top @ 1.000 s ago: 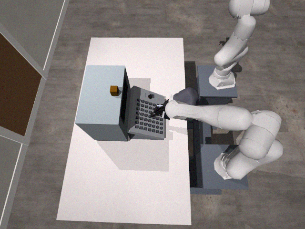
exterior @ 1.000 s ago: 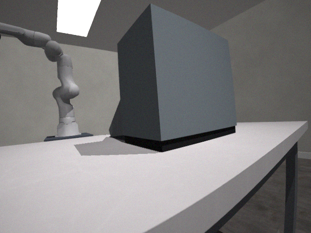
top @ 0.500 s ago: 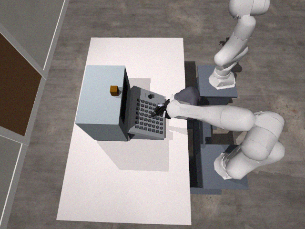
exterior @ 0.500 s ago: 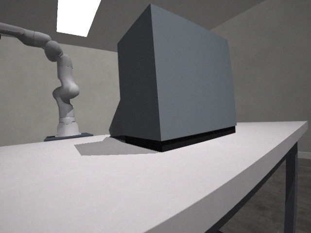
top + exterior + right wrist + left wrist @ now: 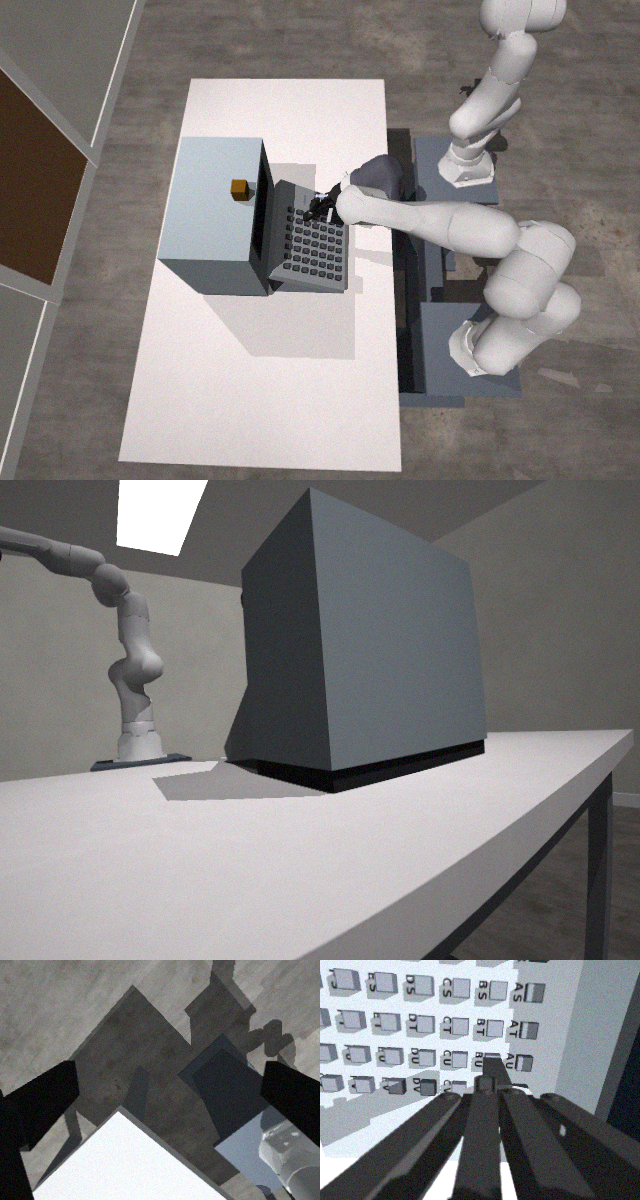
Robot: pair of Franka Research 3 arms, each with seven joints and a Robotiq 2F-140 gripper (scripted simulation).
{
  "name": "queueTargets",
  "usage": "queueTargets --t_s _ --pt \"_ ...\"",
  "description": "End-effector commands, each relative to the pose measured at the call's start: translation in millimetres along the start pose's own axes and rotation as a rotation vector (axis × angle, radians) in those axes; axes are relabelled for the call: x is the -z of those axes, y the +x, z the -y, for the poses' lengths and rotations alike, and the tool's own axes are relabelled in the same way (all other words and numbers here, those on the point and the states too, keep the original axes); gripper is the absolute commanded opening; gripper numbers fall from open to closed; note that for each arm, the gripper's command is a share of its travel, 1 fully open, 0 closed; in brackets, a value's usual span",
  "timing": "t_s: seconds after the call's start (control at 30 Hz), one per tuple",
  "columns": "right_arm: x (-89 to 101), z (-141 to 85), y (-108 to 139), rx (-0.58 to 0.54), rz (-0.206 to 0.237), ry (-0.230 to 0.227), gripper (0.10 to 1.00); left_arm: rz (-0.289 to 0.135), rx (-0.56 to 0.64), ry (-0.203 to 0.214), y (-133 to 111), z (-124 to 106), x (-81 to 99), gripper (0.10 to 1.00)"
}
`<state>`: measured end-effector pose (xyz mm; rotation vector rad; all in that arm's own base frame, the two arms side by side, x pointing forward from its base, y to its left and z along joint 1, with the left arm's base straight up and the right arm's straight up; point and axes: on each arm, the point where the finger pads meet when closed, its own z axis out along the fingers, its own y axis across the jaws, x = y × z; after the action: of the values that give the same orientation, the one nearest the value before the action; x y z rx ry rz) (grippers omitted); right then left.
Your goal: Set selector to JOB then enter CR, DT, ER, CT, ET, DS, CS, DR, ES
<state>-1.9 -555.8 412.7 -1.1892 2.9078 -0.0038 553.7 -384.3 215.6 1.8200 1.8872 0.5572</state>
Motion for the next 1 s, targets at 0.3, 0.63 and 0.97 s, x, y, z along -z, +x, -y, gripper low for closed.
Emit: queueTargets --t_s 0.3,0.63,0.97 --pt "0.3 -1.5 -0.3 0.004 0.001 -0.002 1.000 -0.026 -0.043 0.021 -1.2 -4.0 -8.2 0.099" --pt "0.3 -1.5 -0.3 0.004 0.001 -0.002 1.000 -0.026 -0.043 0.021 -0.9 -3.7 -22.2 0.099" --pt "0.3 -1.5 -0.3 0.004 0.001 -0.002 1.000 -0.026 -0.043 0.021 -0.8 -3.6 -25.5 0.099"
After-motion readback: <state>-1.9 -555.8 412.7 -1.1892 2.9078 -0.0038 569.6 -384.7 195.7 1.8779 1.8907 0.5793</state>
